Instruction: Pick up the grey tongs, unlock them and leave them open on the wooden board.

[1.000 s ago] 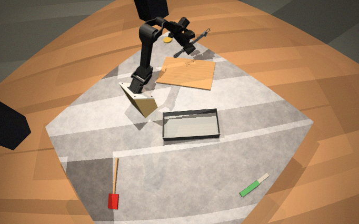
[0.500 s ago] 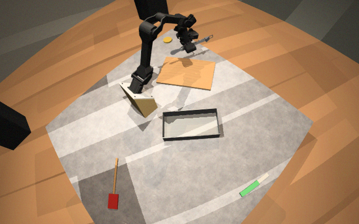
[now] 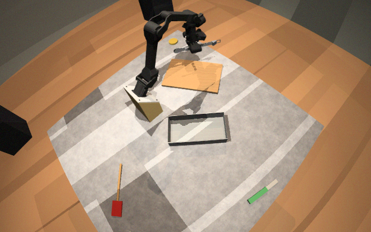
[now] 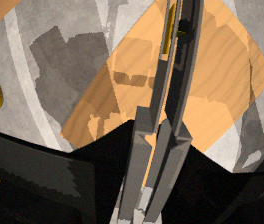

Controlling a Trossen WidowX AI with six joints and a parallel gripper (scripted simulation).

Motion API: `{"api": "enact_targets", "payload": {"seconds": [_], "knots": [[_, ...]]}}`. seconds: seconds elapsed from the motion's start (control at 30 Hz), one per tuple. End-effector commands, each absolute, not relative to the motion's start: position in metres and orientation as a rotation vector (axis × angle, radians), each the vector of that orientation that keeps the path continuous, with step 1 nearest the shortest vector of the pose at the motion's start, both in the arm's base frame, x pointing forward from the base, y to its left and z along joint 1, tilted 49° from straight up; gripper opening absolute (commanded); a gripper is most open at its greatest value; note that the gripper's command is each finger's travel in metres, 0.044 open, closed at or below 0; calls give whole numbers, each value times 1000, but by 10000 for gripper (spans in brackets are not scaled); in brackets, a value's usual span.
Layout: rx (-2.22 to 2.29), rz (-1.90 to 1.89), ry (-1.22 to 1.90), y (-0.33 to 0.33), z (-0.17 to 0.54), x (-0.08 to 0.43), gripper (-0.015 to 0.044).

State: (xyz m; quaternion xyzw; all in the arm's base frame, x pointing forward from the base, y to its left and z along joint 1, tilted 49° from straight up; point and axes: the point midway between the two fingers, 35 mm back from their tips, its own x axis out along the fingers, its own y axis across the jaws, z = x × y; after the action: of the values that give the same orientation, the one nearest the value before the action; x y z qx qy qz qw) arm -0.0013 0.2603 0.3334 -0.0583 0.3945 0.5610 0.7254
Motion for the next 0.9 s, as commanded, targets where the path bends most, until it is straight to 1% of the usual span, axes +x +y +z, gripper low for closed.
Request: {"api": "enact_targets", "payload": {"seconds": [0.0,0.87], "knots": [[-117,1243,870,260,337,-2,-150],[-120,1242,868,295,315,-1,-150]]}}
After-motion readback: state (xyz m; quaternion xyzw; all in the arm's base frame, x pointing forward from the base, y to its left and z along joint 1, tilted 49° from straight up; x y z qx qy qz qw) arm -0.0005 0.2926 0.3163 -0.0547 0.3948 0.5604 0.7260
